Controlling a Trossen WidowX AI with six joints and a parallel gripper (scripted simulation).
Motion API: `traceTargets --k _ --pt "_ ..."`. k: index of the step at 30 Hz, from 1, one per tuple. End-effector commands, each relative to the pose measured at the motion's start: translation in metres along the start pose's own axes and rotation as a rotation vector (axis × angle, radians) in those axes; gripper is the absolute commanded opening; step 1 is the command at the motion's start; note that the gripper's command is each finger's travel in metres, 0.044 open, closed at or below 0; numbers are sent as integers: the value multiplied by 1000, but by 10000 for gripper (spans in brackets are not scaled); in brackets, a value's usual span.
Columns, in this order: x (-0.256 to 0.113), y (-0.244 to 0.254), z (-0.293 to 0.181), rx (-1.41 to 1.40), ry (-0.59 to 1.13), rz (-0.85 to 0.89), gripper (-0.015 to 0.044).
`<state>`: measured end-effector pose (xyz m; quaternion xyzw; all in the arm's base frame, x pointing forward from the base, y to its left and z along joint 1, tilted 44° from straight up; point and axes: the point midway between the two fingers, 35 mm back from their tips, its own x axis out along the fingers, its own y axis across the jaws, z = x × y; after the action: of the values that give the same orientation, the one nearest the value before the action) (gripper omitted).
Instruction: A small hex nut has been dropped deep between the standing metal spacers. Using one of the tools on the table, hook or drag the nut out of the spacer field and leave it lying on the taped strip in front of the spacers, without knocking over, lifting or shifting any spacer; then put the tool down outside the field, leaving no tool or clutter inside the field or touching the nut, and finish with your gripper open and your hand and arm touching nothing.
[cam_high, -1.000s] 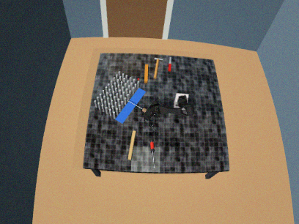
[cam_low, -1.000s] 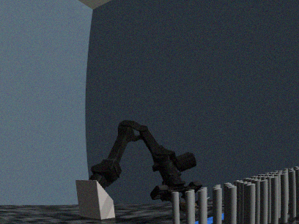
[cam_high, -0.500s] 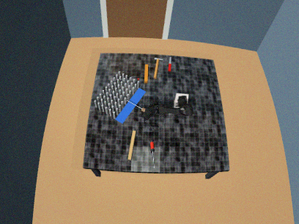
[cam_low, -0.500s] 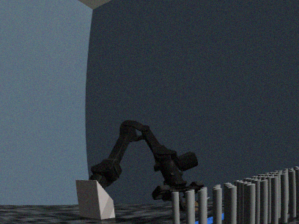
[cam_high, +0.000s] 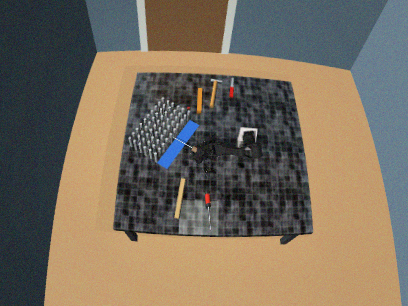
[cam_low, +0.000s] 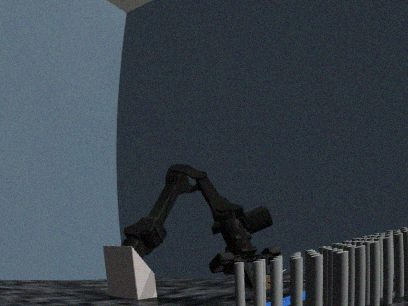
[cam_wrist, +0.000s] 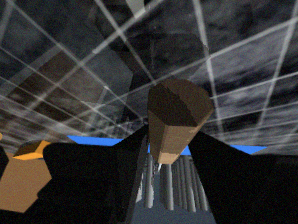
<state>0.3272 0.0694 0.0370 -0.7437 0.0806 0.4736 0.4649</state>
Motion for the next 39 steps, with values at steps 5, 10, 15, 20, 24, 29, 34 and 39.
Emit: traceTargets --k 5,10,15,20,24,29,34,39 --pt "3 -3 -7 -5 6 -7 0" --pt "4 -3 -9 -5 6 -7 0" --pt "6 -3 -12 -5 6 -7 0" --pt "7 -3 -15 -5 7 -7 0" --pt "9 -4 -17 -5 7 -7 0" --pt "10 -4 -19 -5 7 -7 0" --pt "12 -4 -22 -5 7 -7 0" --pt "14 -4 -25 -6 7 -7 0"
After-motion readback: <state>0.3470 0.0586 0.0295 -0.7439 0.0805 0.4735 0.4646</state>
